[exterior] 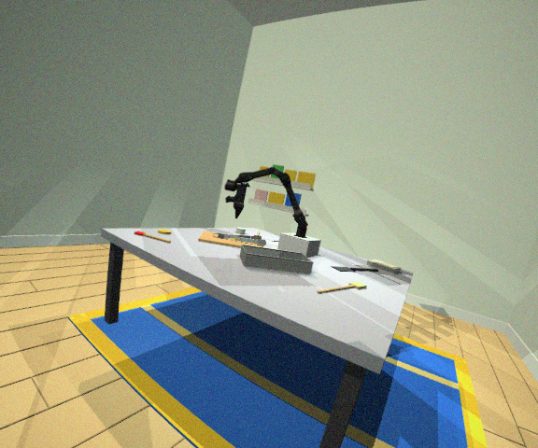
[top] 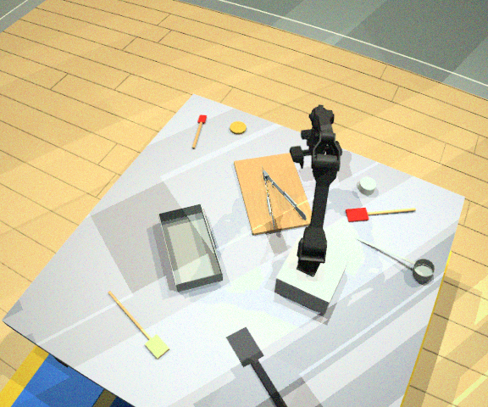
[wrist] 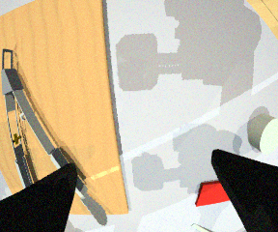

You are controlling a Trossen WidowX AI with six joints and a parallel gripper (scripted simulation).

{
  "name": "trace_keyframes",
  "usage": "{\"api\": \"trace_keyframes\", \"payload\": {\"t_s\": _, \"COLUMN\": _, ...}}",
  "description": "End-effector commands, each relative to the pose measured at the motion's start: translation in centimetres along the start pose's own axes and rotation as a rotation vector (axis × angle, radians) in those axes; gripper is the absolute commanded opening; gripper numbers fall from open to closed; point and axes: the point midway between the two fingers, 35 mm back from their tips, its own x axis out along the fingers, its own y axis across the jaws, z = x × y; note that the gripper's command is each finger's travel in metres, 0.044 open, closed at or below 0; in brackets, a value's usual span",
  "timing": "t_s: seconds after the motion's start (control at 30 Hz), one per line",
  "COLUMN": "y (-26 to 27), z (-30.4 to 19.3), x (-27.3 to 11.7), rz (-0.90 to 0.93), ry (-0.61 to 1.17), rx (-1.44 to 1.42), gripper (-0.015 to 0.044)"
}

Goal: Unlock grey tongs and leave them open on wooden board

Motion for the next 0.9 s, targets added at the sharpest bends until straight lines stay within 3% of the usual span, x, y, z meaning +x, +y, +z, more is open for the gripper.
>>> {"api": "trace_keyframes", "payload": {"t_s": 0.0, "y": 0.0, "z": 0.0, "x": -0.9, "rz": 0.002, "ry": 0.002, "rx": -0.013, "gripper": 0.0440}}
{"api": "trace_keyframes", "payload": {"t_s": 0.2, "y": 0.1, "z": -0.3, "x": -5.0, "rz": -0.001, "ry": -0.004, "rx": 0.005, "gripper": 0.0440}}
{"api": "trace_keyframes", "payload": {"t_s": 0.87, "y": 0.1, "z": -0.3, "x": -5.0, "rz": -0.001, "ry": -0.004, "rx": 0.005, "gripper": 0.0440}}
